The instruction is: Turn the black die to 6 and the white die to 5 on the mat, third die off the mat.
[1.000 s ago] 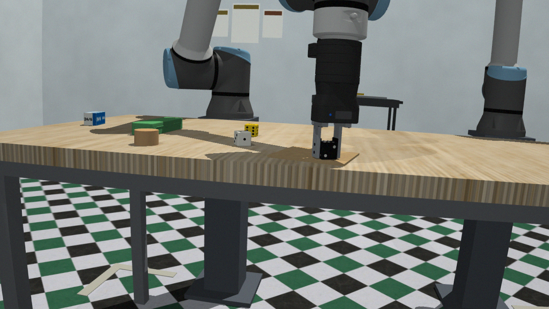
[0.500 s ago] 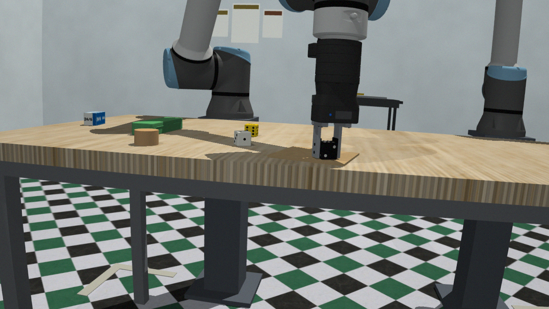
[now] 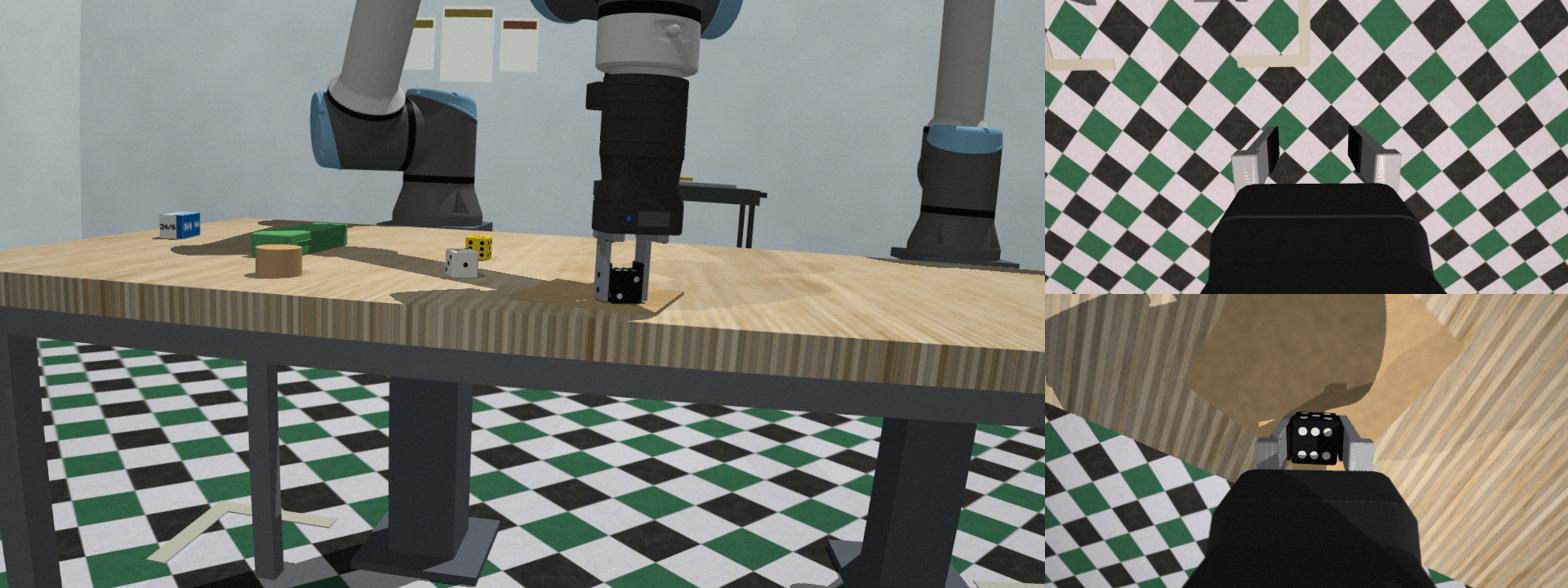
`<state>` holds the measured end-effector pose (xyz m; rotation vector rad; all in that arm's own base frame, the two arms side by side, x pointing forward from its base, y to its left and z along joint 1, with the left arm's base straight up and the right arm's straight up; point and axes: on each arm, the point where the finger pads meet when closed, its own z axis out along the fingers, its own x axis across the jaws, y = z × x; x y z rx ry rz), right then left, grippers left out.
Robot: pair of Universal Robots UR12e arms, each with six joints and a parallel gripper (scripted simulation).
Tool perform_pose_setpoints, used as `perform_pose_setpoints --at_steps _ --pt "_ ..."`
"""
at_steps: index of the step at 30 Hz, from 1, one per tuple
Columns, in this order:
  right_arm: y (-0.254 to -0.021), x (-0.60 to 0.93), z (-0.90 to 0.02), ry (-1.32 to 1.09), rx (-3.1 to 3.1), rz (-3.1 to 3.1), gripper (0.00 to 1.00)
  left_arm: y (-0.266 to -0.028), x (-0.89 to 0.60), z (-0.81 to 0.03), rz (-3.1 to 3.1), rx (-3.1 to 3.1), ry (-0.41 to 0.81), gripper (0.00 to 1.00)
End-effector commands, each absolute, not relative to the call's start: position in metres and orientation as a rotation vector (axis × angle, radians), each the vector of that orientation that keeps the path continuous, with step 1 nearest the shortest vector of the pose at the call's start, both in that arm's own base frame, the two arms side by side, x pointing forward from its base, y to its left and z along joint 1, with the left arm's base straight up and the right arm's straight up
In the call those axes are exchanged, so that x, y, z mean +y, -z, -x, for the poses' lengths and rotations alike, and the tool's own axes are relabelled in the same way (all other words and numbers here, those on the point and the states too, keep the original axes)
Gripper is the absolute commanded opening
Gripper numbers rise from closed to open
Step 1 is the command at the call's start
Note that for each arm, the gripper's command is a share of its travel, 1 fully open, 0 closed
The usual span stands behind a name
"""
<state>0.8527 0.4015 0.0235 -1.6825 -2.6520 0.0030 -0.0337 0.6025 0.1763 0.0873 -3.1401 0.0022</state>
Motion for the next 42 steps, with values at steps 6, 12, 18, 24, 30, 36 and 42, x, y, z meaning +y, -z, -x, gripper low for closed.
perform_pose_setpoints --at_steps 6,12,18,24,30,36,42 --pt "-0.025 0.402 -0.853 0.000 -2.653 1.683 0.69 -0.177 0.603 0.034 -0.087 -3.140 0.000 1.00" --pt "-0.025 0.402 -0.853 0.000 -2.653 1.683 0.75 -0.177 0.603 0.034 -0.087 -3.140 0.000 1.00" --pt "-0.025 0.402 -0.853 0.000 -2.653 1.683 0.87 -0.177 0.603 0.034 -0.087 -3.140 0.000 1.00" --pt "-0.025 0.402 -0.853 0.000 -2.653 1.683 0.87 -0.177 0.603 0.034 -0.087 -3.140 0.000 1.00" --pt "-0.026 0.402 -0.853 0.000 -2.653 1.683 0.87 -0.177 0.603 0.034 -0.087 -3.140 0.000 1.00" --pt "-0.039 0.402 -0.853 0.000 -2.653 1.683 0.87 -0.177 0.603 0.034 -0.087 -3.140 0.000 1.00" --pt "-0.070 0.402 -0.853 0.000 -2.653 1.683 0.87 -0.177 0.603 0.034 -0.087 -3.140 0.000 1.00"
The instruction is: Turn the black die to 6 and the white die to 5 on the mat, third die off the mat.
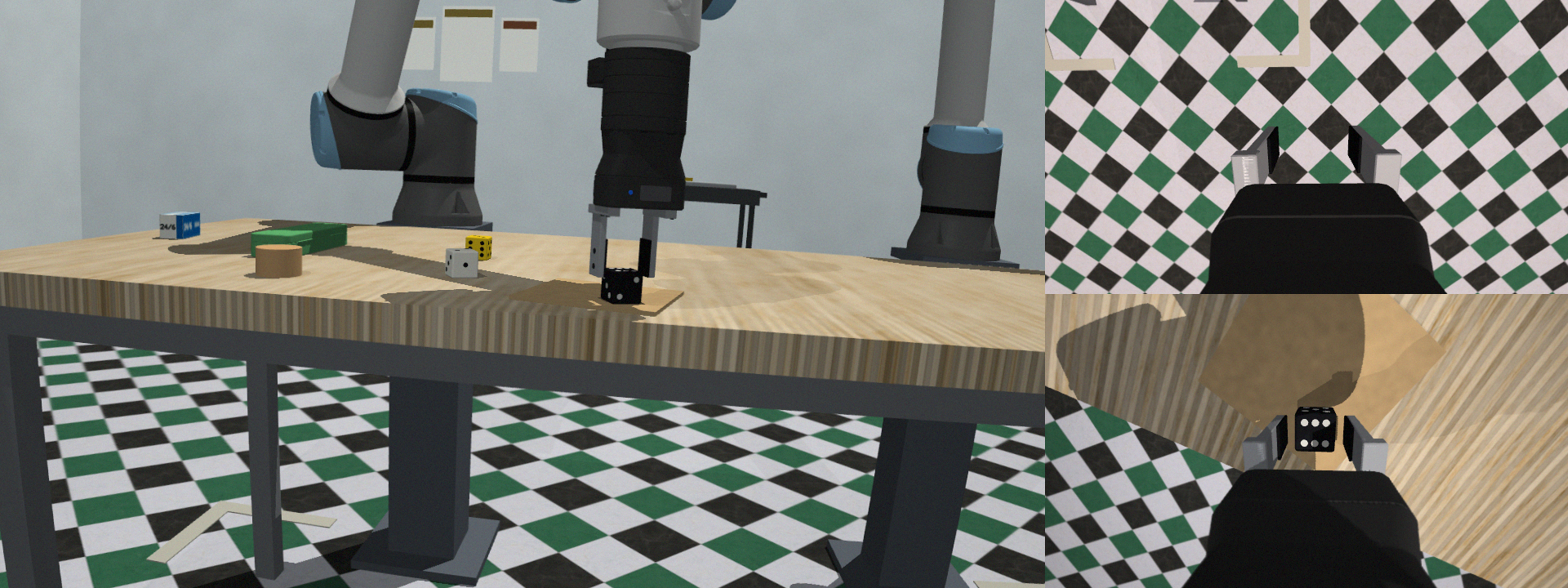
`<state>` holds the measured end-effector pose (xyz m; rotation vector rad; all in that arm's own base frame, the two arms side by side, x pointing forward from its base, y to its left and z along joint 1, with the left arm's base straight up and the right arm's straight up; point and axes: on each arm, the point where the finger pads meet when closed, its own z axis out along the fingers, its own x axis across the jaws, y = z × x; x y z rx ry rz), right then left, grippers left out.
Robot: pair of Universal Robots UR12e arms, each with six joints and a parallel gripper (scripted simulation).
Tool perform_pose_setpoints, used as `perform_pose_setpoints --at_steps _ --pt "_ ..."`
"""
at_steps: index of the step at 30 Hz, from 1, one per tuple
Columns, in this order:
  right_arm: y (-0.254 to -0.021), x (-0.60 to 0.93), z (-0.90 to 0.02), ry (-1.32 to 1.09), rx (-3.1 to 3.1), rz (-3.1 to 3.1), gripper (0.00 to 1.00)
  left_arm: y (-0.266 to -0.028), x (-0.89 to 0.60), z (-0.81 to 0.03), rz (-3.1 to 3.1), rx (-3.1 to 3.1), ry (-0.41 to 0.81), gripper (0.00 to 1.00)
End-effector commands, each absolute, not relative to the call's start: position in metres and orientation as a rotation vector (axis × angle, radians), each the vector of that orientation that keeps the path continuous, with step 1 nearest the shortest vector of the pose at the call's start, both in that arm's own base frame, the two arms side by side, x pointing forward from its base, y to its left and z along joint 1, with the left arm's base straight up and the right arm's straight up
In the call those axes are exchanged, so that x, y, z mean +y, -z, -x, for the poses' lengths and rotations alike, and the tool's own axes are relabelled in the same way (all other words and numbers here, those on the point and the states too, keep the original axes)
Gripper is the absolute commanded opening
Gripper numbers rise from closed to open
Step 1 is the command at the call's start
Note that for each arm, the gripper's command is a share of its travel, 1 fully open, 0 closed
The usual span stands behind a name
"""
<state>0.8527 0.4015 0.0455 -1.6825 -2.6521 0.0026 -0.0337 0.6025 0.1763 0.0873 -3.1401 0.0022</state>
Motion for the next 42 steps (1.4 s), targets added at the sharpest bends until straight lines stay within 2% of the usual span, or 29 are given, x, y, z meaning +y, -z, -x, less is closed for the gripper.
perform_pose_setpoints --at_steps 1,9,13,19,20,42 --pt "-0.070 0.402 -0.853 0.000 -2.653 1.683 0.87 -0.177 0.603 0.034 -0.087 -3.140 0.000 1.00" --pt "-0.104 0.402 -0.853 0.000 -2.653 1.683 0.87 -0.177 0.603 0.034 -0.087 -3.140 0.000 1.00" --pt "-0.113 0.402 -0.853 0.000 -2.653 1.683 0.87 -0.177 0.603 0.034 -0.087 -3.140 0.000 1.00" --pt "-0.115 0.402 -0.853 0.000 -2.653 1.683 0.87 -0.177 0.603 0.034 -0.087 -3.140 0.000 1.00" --pt "-0.115 0.402 -0.853 0.000 -2.653 1.683 1.00 -0.177 0.603 0.034 -0.087 -3.140 0.000 1.00" --pt "-0.115 0.402 -0.853 0.000 -2.651 1.686 1.00 -0.177 0.603 0.034 -0.087 -3.140 0.000 1.00"
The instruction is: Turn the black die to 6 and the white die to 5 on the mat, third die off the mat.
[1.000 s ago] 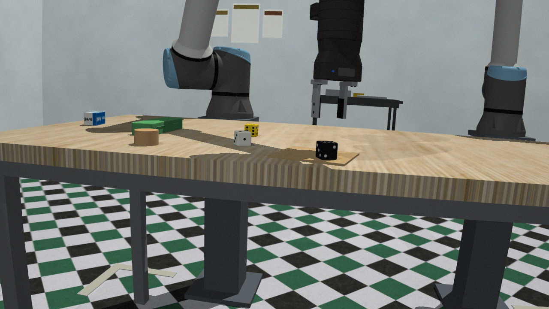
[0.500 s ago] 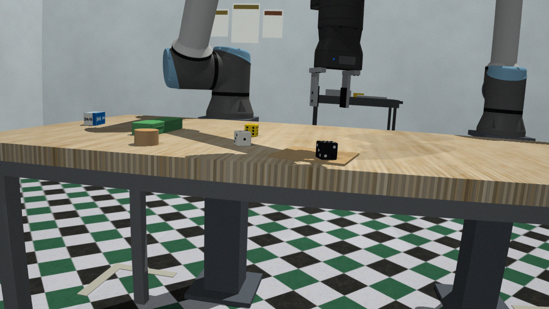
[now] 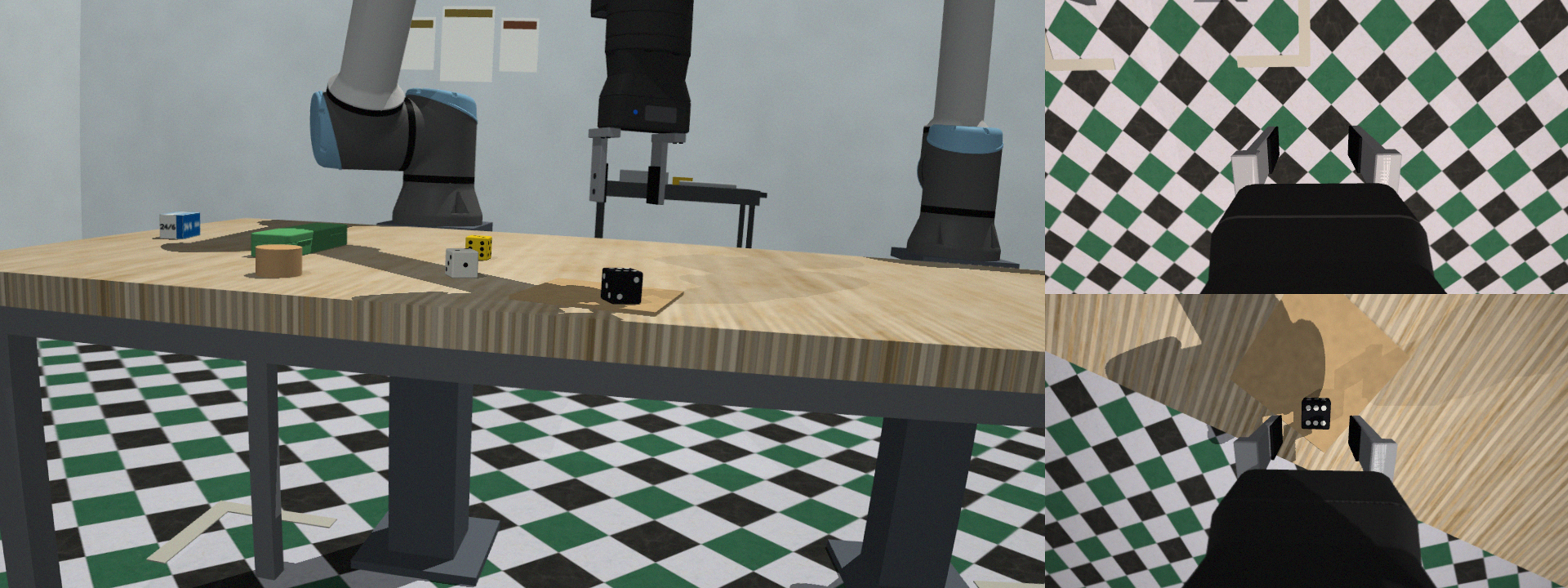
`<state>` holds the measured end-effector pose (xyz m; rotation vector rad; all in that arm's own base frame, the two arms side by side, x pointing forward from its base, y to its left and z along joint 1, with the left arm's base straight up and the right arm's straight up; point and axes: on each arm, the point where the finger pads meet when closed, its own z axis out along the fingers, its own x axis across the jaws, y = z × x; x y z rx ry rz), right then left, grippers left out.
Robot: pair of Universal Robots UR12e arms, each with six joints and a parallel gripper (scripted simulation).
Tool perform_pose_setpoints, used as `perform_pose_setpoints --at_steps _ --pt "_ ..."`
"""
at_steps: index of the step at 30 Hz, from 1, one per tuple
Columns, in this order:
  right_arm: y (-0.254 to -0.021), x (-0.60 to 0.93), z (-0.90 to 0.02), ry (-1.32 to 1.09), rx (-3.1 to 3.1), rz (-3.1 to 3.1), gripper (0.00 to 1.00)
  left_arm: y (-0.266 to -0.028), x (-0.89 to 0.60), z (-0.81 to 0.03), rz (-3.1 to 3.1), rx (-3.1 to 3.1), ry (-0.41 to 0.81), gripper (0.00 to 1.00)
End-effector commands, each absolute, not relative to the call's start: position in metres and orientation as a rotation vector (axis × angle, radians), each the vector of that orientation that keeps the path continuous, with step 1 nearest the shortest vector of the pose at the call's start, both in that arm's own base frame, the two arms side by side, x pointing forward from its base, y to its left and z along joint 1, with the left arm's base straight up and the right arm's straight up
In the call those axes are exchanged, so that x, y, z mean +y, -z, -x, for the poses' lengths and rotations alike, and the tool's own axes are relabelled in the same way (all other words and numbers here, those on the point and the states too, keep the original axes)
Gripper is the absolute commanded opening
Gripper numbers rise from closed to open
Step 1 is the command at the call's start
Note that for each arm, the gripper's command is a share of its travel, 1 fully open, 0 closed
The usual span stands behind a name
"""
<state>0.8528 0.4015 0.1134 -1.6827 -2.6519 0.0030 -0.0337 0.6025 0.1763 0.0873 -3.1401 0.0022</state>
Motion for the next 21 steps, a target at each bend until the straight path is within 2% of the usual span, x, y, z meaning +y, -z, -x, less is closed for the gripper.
perform_pose_setpoints --at_steps 1,21 --pt "-0.115 0.401 -0.853 0.000 -2.649 1.689 1.00 -0.177 0.603 0.034 -0.087 -3.140 0.000 1.00" --pt "-0.116 0.354 -0.826 0.000 -2.278 2.163 1.00 -0.177 0.603 0.034 -0.087 -3.140 0.000 1.00"
